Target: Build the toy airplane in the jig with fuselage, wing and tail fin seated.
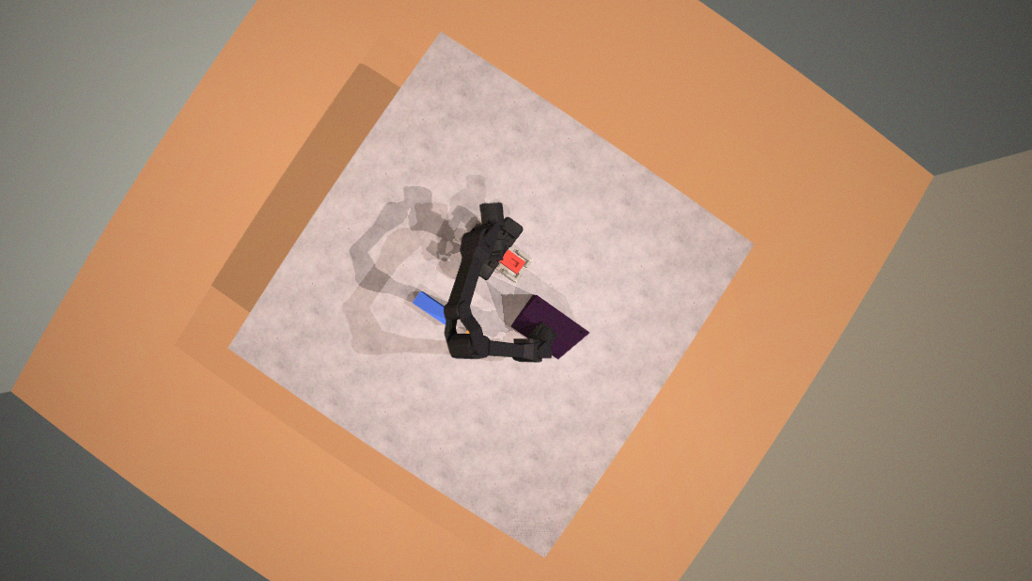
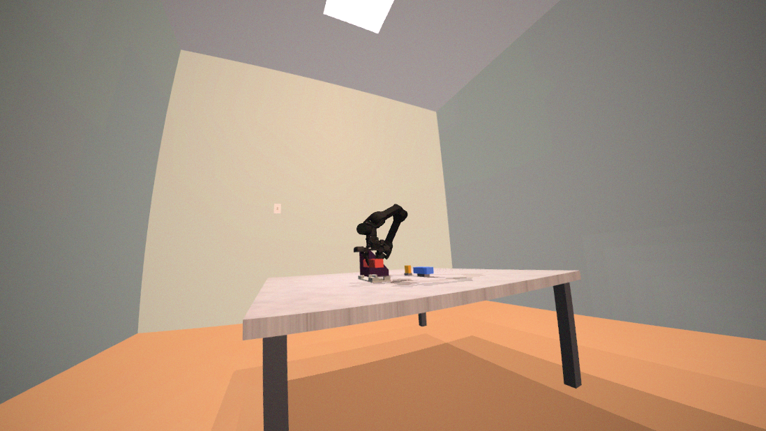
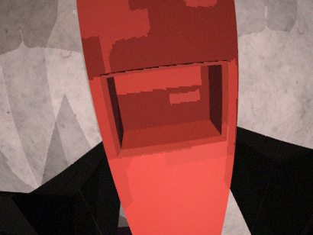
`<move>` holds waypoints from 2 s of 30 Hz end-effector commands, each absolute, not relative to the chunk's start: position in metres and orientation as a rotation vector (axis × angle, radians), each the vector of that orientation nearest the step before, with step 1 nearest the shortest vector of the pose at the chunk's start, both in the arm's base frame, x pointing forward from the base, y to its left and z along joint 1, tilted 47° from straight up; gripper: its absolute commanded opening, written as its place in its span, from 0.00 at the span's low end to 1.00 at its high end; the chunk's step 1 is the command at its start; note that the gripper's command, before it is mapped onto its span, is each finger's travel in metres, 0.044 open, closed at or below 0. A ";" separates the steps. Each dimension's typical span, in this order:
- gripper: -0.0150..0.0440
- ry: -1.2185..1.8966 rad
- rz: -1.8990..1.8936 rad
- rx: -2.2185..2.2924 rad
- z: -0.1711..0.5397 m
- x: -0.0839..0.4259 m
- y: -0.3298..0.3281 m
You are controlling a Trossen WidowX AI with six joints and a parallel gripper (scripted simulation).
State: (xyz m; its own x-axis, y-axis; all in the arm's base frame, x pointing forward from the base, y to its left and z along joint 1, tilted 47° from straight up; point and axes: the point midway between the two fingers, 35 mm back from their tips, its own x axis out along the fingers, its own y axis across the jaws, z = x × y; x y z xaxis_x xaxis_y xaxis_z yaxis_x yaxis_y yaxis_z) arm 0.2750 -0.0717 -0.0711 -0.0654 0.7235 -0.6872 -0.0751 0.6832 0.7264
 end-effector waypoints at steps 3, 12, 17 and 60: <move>0.30 1.501 0.706 0.556 -0.084 0.274 -0.078; 0.58 1.501 0.706 0.556 -0.084 0.274 -0.078; 0.58 1.501 0.706 0.556 -0.084 0.274 -0.078; 0.57 1.503 0.712 0.551 -0.111 0.273 -0.051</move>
